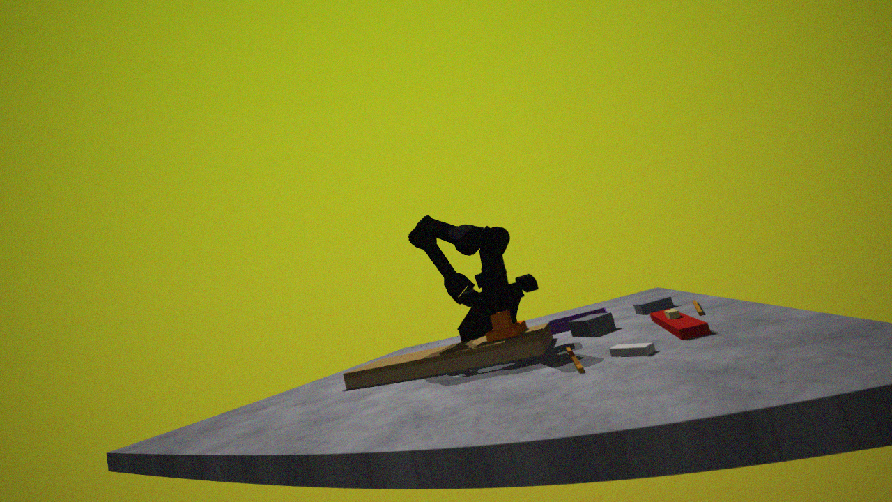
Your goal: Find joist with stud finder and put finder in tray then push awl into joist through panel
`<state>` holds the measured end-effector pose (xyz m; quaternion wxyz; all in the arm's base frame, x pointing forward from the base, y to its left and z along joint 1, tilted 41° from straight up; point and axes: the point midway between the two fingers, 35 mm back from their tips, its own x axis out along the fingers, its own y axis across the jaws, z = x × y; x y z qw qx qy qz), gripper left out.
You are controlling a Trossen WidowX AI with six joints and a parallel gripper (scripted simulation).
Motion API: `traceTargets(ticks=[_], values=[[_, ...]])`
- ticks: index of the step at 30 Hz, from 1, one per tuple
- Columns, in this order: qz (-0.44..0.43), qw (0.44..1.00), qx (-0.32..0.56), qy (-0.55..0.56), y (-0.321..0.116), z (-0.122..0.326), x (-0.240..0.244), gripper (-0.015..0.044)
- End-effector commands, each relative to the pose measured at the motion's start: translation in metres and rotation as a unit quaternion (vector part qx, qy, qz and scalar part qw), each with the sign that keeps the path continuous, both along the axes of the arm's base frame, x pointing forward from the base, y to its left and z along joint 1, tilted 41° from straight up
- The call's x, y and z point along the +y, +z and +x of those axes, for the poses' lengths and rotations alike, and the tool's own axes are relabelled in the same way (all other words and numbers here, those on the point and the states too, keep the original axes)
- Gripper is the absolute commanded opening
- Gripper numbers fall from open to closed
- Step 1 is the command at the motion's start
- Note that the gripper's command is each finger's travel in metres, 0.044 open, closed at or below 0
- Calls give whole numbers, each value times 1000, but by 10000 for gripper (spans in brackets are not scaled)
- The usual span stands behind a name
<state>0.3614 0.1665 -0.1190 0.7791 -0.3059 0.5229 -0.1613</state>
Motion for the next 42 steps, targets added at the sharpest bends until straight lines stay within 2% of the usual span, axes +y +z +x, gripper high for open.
traceTargets(ticks=[1, 19, 42], values=[[1, 1000, 2, 1, -7, -2, 8, 0], [2, 1000, 2, 1, -16, -4, 19, 0], [0, 1000, 2, 1, 18, 1, -23, 0]])
